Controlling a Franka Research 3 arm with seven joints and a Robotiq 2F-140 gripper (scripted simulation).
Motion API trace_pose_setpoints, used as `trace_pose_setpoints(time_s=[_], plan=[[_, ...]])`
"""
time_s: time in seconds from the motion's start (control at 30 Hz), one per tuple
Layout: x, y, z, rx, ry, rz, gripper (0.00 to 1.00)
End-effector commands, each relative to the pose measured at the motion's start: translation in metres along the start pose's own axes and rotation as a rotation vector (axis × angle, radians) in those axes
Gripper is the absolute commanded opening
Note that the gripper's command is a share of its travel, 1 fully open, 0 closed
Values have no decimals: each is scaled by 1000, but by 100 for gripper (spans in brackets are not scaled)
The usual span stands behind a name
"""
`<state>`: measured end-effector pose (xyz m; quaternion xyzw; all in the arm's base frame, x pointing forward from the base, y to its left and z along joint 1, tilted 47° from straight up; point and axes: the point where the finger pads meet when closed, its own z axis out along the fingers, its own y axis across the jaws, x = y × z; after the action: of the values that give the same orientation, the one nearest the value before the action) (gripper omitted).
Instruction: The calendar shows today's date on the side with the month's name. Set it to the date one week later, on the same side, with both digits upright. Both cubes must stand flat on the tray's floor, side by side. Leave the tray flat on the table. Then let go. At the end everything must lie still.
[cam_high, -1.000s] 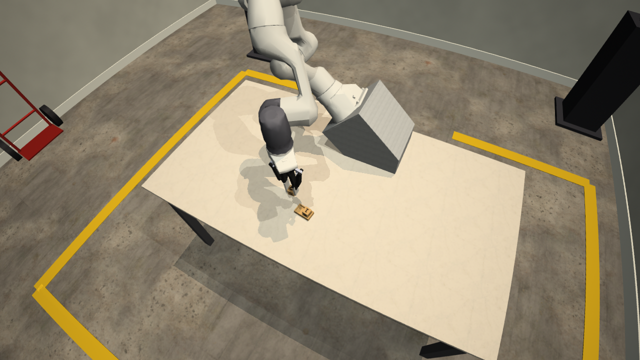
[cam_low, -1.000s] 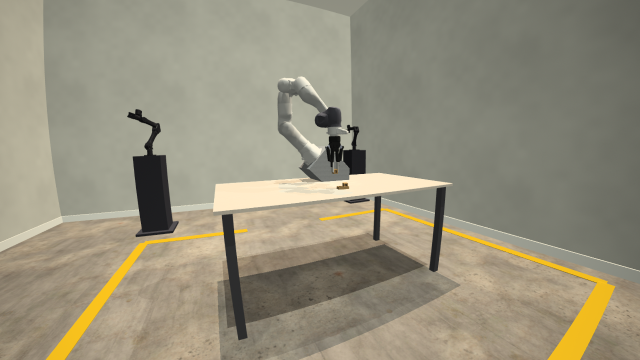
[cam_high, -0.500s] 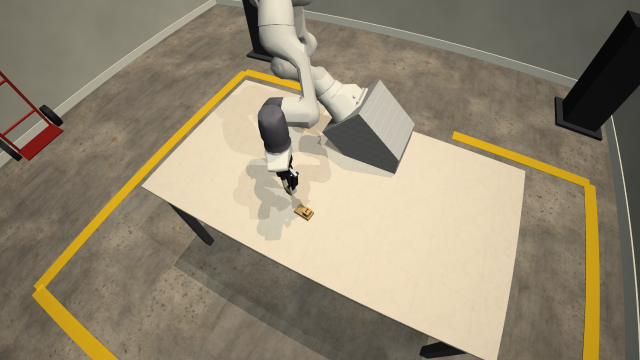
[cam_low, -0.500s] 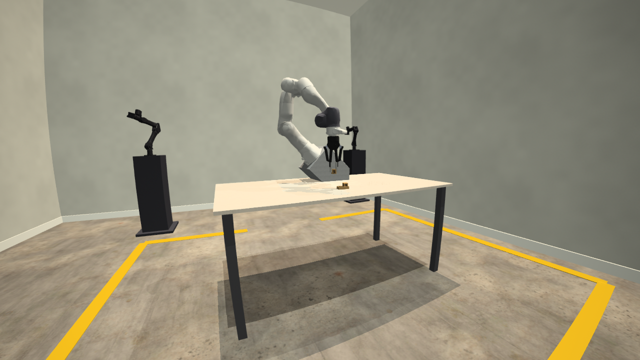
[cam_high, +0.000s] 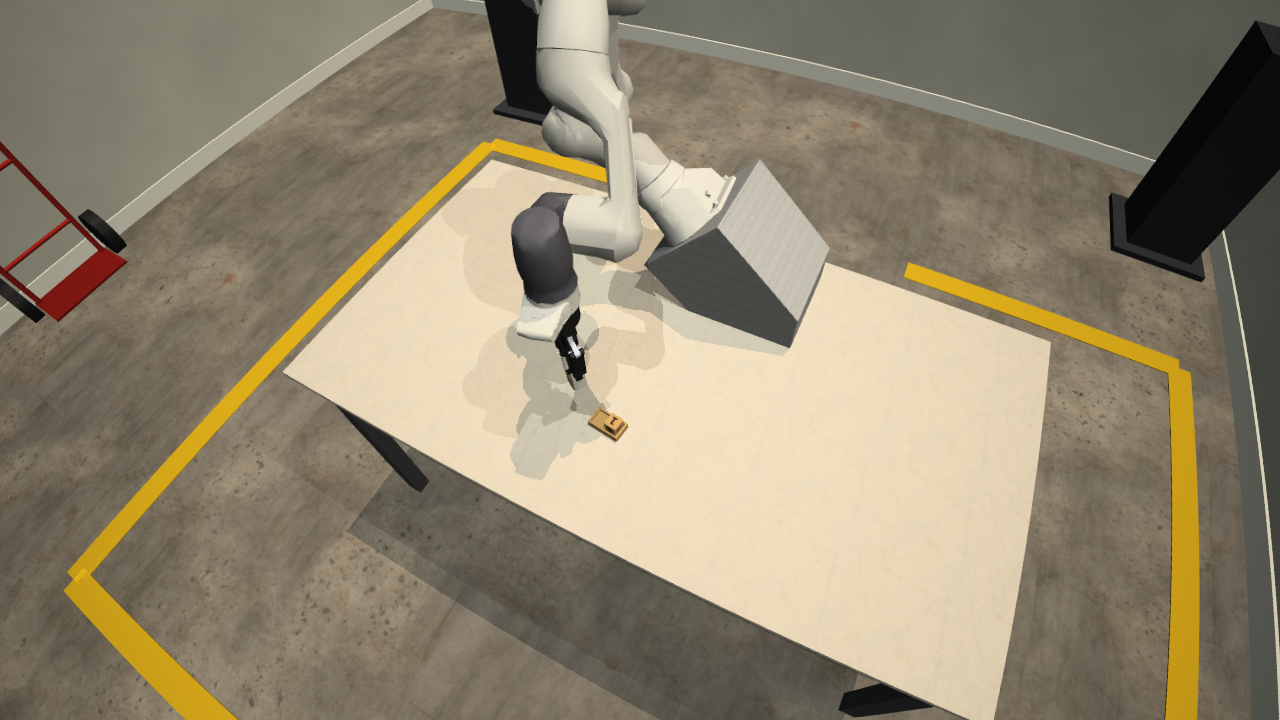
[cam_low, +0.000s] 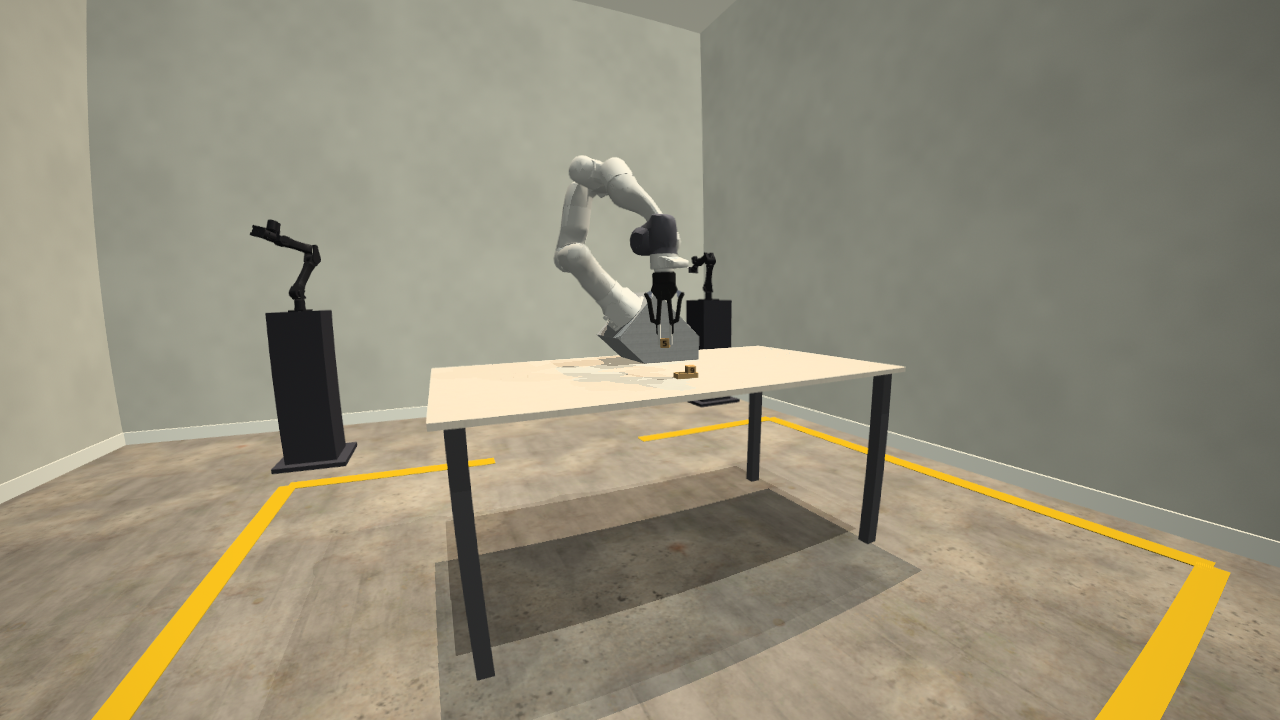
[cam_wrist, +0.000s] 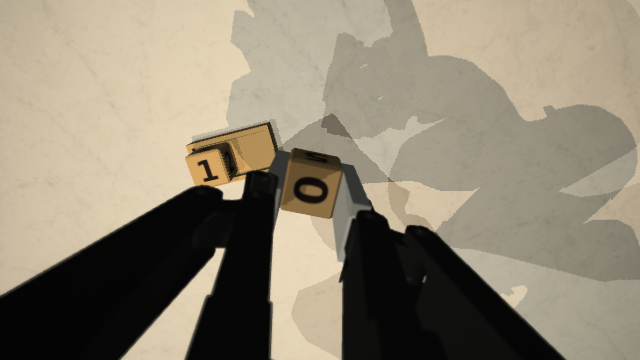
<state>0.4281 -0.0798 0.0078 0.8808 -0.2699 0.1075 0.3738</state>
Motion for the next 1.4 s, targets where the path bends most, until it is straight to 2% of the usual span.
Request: trace_pose_setpoints(time_s=[0.0, 1.37], plan=[[0, 3, 1, -1, 0, 174, 16], [19, 29, 1, 7, 28, 1025, 16]])
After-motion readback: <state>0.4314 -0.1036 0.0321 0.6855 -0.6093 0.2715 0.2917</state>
